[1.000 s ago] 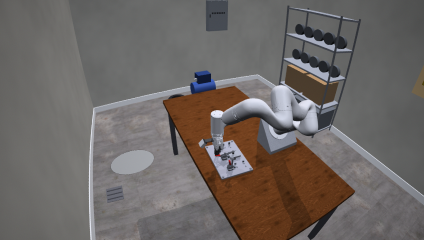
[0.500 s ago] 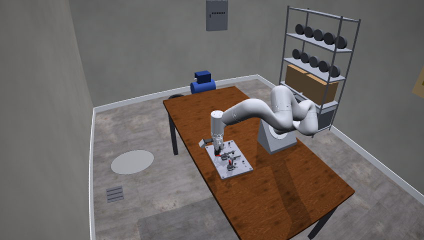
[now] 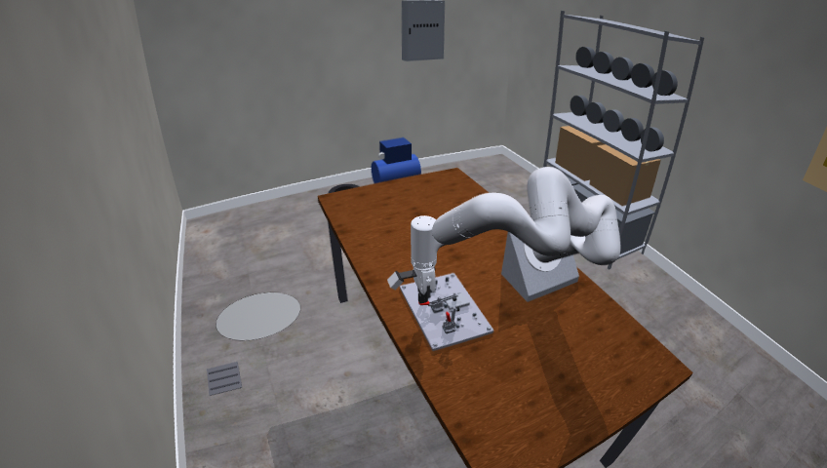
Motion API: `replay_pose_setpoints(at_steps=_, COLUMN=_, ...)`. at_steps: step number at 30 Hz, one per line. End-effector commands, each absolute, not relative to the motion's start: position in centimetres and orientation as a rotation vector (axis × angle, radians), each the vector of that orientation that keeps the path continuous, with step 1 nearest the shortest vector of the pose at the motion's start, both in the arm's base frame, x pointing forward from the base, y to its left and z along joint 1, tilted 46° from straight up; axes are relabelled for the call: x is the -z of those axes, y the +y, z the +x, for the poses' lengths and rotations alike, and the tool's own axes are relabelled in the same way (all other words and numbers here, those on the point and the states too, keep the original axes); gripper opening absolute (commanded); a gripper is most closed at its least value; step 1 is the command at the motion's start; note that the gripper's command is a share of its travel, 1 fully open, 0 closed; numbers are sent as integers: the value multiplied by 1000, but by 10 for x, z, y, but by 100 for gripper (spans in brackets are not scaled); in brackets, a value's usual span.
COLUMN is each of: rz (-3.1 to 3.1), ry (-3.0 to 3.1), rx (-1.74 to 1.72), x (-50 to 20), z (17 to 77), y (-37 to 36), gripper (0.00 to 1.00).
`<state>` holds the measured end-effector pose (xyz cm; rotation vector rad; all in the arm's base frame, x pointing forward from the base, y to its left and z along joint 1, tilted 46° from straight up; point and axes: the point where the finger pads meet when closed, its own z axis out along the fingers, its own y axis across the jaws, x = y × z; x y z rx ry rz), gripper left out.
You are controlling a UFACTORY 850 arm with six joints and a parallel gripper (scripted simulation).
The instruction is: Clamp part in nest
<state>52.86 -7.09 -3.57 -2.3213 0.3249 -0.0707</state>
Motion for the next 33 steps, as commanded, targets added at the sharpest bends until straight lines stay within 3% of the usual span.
replay_pose_setpoints(at_steps=1, rz=-2322, ry=325, rx=73, x=35, z=529, y=-72, gripper=0)
replay_pose_setpoints(at_steps=33, rz=-2322, ry=325, rx=73, x=38, z=530, y=-69, gripper=0)
